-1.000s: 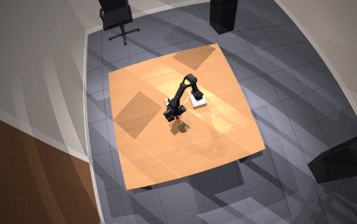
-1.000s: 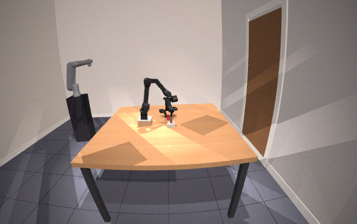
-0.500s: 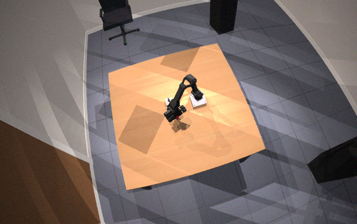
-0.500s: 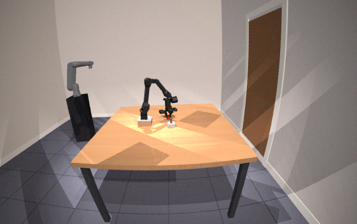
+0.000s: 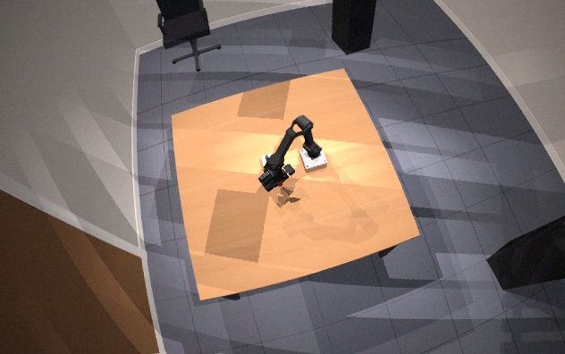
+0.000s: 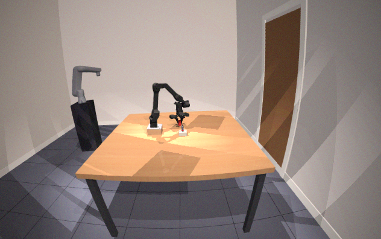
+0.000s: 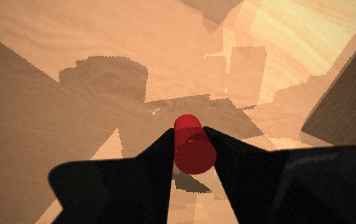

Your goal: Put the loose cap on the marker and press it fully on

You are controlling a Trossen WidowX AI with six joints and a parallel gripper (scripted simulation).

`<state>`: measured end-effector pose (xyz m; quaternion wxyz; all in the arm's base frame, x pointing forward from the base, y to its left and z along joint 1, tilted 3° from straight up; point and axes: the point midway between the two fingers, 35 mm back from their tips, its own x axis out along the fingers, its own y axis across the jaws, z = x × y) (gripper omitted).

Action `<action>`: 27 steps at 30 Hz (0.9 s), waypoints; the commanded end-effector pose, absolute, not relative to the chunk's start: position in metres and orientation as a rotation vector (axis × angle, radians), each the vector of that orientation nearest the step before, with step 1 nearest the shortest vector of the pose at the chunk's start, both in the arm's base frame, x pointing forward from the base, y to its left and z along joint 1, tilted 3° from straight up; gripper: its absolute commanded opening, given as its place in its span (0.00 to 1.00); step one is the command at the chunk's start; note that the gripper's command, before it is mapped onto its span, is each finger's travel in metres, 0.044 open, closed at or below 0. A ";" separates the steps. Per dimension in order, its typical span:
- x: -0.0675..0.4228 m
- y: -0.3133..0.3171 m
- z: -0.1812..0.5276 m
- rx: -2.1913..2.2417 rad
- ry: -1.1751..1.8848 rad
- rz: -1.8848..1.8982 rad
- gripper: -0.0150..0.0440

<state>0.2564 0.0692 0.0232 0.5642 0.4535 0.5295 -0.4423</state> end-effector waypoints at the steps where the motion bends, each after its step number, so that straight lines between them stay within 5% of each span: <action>1: 0.259 0.071 0.041 1.079 1.238 -1.023 0.25; 27: 0.266 0.031 0.072 1.077 1.237 -1.025 0.25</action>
